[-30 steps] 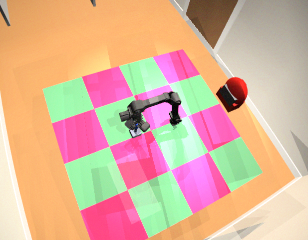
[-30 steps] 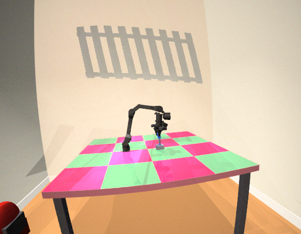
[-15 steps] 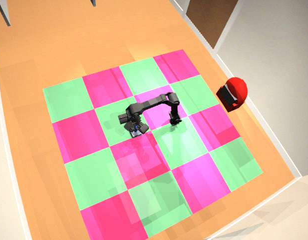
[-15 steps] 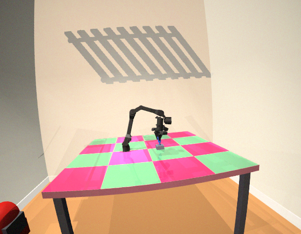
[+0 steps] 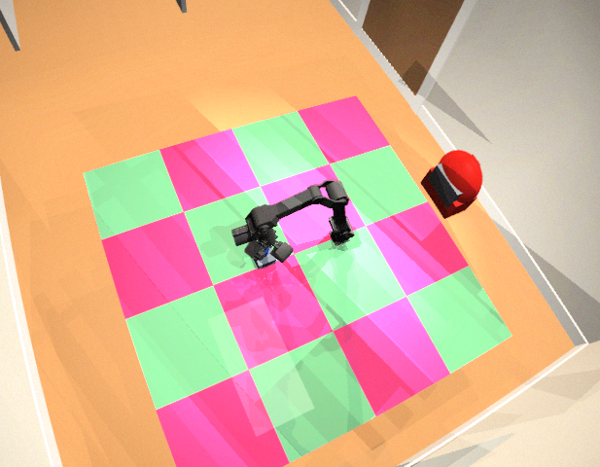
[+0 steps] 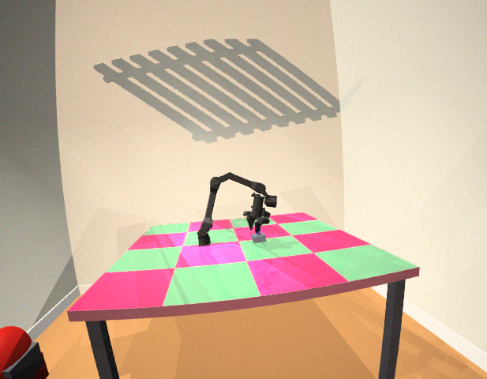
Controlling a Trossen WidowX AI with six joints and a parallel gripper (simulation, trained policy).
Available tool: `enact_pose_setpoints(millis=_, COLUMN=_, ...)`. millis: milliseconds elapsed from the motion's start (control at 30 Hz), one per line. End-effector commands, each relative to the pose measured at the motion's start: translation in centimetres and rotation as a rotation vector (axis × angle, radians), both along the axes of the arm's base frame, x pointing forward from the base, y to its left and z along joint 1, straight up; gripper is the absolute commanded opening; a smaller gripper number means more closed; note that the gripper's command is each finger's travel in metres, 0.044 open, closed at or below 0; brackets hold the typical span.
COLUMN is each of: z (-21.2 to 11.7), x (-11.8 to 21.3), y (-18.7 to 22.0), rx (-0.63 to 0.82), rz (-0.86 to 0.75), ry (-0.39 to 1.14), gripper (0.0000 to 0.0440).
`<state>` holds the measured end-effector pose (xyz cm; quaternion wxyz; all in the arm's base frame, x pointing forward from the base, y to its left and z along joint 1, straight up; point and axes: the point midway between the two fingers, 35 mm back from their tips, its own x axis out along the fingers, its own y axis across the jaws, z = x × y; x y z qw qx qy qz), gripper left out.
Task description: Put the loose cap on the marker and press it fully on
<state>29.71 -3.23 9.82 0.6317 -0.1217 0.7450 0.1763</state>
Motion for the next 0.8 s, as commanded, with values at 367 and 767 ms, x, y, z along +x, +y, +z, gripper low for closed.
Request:
enact_pose_setpoints(millis=367, z=2.3, x=0.4, y=0.4, rx=0.002, rz=0.023, ry=-0.116, gripper=0.0440)
enact_pose_setpoints(millis=767, z=5.9, x=0.8, y=0.2, rx=-0.002, rz=0.051, ry=-0.215, gripper=0.0440)
